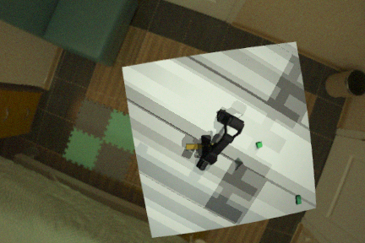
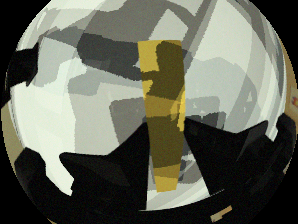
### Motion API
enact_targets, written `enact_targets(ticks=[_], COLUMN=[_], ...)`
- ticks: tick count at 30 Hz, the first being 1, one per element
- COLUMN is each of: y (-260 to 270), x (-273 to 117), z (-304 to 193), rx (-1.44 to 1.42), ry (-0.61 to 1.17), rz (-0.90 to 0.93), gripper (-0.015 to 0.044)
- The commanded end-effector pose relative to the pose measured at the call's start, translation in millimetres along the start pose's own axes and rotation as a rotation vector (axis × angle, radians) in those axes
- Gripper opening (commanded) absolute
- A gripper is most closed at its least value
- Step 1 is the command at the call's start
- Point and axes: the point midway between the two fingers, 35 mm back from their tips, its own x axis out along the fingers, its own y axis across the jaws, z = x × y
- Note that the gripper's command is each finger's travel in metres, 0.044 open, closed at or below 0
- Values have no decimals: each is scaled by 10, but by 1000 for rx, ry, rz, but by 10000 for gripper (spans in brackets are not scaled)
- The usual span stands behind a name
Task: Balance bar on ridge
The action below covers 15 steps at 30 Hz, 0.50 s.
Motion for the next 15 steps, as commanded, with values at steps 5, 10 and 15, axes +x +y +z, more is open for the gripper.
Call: enact_targets(ticks=[5,10,15], y=[-40,-51,-56], x=[-195,-319,-446], z=[-24,-30,-33], rx=[-1,-1,-2], ry=[5,6,6], rz=[-8,-7,-7], gripper=[0,0,0])
